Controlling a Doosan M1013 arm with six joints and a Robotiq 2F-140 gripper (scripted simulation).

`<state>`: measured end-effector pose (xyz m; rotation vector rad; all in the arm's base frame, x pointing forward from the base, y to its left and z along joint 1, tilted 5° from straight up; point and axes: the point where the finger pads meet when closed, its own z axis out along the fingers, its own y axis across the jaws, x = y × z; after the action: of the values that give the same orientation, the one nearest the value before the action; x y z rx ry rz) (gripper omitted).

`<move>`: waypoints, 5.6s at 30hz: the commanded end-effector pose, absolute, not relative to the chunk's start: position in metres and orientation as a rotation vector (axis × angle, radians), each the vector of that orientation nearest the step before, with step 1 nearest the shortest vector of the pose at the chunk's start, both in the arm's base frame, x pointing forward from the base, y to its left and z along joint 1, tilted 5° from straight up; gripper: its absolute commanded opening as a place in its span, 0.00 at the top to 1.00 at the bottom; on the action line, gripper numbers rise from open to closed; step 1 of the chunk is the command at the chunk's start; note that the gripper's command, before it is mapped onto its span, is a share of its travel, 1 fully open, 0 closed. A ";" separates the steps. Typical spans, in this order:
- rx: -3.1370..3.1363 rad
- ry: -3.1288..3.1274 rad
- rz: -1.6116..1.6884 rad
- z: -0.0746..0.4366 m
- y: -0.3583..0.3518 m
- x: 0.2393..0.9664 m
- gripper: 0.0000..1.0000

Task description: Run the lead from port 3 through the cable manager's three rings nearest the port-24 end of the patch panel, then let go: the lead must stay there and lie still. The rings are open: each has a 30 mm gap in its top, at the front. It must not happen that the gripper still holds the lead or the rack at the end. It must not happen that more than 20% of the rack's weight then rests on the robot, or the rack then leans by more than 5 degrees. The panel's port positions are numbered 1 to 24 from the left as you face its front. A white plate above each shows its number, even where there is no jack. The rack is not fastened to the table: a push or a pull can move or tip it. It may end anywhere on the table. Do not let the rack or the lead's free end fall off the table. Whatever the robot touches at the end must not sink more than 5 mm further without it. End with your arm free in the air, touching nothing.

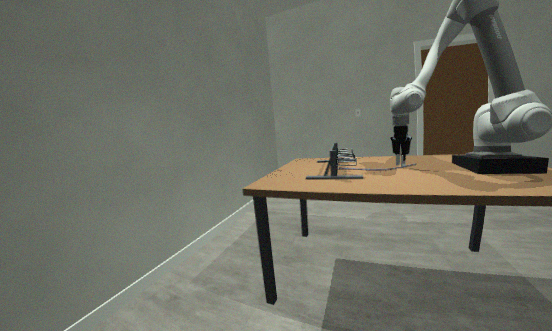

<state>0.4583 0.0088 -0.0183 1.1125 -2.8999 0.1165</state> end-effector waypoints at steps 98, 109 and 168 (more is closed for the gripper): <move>1.115 -2.896 0.120 -0.029 0.005 0.456 0.80; 1.115 -2.896 0.120 -0.030 0.005 0.456 0.80; 1.115 -2.896 0.120 -0.030 0.005 0.456 1.00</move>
<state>0.4607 0.0079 -0.0271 1.1198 -2.9011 0.1191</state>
